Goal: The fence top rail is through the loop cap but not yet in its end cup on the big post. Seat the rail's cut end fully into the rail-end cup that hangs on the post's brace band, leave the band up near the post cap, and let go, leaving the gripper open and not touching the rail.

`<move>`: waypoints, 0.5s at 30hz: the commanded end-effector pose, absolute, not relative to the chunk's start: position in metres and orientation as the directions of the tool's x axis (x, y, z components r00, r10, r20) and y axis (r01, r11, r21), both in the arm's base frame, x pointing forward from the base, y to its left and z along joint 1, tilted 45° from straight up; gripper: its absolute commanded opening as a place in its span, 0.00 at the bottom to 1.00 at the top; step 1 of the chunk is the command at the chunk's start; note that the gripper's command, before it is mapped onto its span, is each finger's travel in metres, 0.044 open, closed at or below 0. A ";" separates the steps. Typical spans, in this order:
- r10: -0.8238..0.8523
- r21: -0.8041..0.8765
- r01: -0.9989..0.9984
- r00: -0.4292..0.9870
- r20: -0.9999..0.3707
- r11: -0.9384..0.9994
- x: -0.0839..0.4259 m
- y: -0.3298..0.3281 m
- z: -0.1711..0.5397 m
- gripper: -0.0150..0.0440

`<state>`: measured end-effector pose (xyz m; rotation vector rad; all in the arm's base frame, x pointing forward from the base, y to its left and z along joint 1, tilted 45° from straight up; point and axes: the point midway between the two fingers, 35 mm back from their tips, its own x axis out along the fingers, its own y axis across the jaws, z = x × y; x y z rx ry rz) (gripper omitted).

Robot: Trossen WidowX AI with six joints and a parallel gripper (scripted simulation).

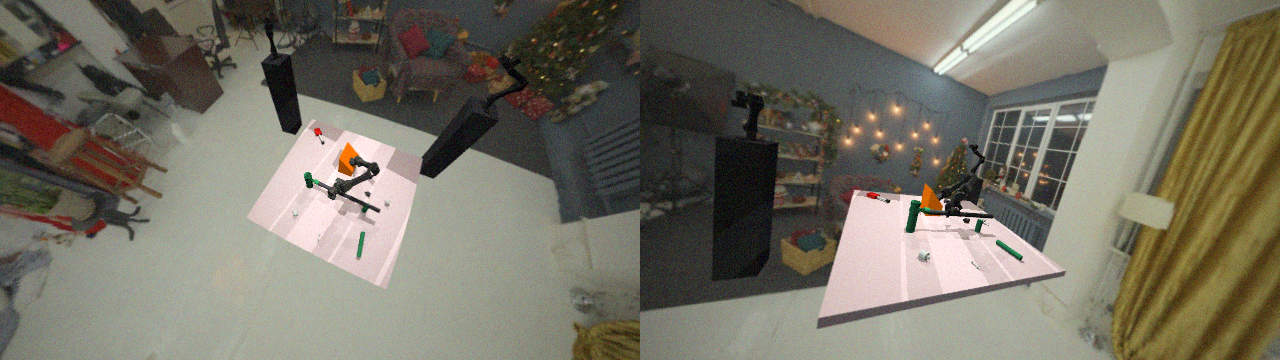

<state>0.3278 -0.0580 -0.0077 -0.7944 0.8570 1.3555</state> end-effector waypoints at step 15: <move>0.473 0.007 -0.998 0.023 -0.881 0.062 0.328 -0.061 -0.007 0.25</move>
